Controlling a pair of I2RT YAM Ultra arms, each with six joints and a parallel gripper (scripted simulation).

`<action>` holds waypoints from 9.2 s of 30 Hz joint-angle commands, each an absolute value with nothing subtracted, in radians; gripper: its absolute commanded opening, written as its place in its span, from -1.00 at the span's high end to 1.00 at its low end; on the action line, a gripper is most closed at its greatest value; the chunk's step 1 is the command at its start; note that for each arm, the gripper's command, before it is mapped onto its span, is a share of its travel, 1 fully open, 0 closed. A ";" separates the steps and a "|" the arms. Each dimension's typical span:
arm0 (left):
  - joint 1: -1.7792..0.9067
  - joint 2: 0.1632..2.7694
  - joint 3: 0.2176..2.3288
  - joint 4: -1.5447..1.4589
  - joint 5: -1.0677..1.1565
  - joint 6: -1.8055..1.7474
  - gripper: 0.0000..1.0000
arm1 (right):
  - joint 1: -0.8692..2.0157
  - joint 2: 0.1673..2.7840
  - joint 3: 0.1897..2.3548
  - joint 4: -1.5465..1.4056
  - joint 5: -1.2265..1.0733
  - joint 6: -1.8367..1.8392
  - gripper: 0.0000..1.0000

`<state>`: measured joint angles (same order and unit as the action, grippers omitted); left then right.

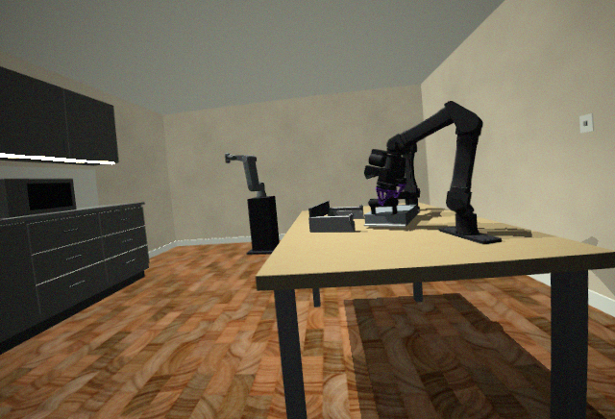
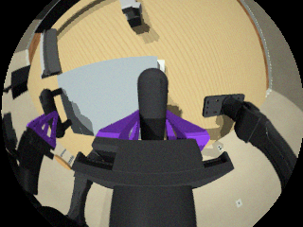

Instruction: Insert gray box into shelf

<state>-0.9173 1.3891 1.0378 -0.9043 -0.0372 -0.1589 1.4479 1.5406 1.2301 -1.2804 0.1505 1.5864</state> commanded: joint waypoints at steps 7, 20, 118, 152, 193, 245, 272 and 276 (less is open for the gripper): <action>-0.908 1.326 1.106 -0.872 -0.065 -0.145 0.68 | 1.439 1.505 1.302 -1.305 0.196 1.588 0.68; -0.905 1.358 1.101 -0.882 -0.049 -0.146 0.68 | 1.453 1.504 1.281 -1.270 0.191 1.593 0.68; -0.930 1.263 1.221 -1.020 -0.133 -0.271 0.68 | 1.394 1.498 1.485 -1.372 0.238 1.419 0.68; -0.930 1.262 1.222 -1.020 -0.134 -0.271 0.68 | 1.392 1.498 1.485 -1.372 0.238 1.419 0.68; -0.924 1.263 1.203 -1.037 -0.133 -0.281 0.68 | 1.380 1.489 1.475 -1.368 0.238 1.400 0.68; -0.921 1.240 1.141 -1.025 -0.152 -0.339 0.68 | 1.345 1.516 1.441 -1.322 0.228 1.308 0.68; -0.926 1.240 1.143 -1.023 -0.158 -0.370 0.68 | 1.328 1.538 1.417 -1.305 0.221 1.258 0.68; -0.927 1.236 1.151 -1.024 -0.161 -0.366 0.68 | 1.323 1.534 1.409 -1.301 0.217 1.254 0.68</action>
<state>-0.9268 1.2873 1.1160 -1.0645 -0.1310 -0.3672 1.3392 1.5654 1.3994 -1.3399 0.1730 1.2545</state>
